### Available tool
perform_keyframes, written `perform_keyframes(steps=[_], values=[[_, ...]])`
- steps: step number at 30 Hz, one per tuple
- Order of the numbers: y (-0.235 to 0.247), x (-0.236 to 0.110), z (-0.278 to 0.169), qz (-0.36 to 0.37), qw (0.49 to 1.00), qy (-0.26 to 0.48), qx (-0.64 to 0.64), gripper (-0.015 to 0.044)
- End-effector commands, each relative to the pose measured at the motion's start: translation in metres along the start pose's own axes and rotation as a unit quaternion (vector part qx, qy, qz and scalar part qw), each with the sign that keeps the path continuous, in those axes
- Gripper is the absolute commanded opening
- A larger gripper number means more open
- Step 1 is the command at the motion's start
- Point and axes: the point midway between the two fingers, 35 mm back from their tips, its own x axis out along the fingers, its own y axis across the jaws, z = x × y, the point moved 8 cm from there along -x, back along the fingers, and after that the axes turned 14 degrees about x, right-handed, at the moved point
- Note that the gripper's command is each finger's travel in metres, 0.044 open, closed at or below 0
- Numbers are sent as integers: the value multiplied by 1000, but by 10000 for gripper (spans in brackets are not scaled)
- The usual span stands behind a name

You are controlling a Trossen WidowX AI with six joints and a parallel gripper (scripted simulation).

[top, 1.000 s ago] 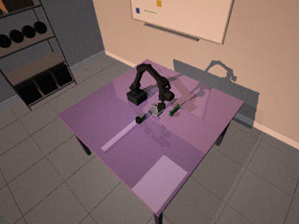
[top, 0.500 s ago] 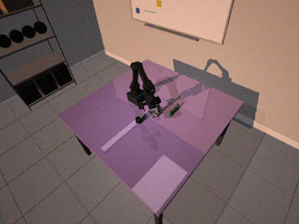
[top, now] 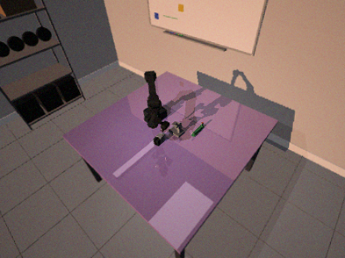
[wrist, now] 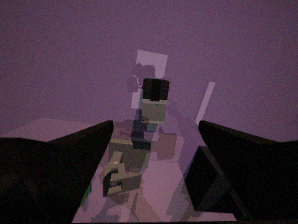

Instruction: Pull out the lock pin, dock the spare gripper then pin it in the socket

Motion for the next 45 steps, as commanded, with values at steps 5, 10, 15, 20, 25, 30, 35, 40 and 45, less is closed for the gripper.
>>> perform_keyframes(steps=[5,10,15,20,25,30,35,40,45], values=[[-4,0,1,3,999,-4,31,440],[-2,16,2,3,999,-4,31,440],[-2,50,2,3,999,-4,31,440],[-4,70,-1,2,1000,-4,31,440],[-4,75,-1,2,1000,-4,31,440],[-3,83,0,2,1000,-4,31,440],[-3,92,0,2,1000,-4,31,440],[-3,100,0,2,1000,-4,31,440],[-3,108,-1,2,1000,-4,31,440]])
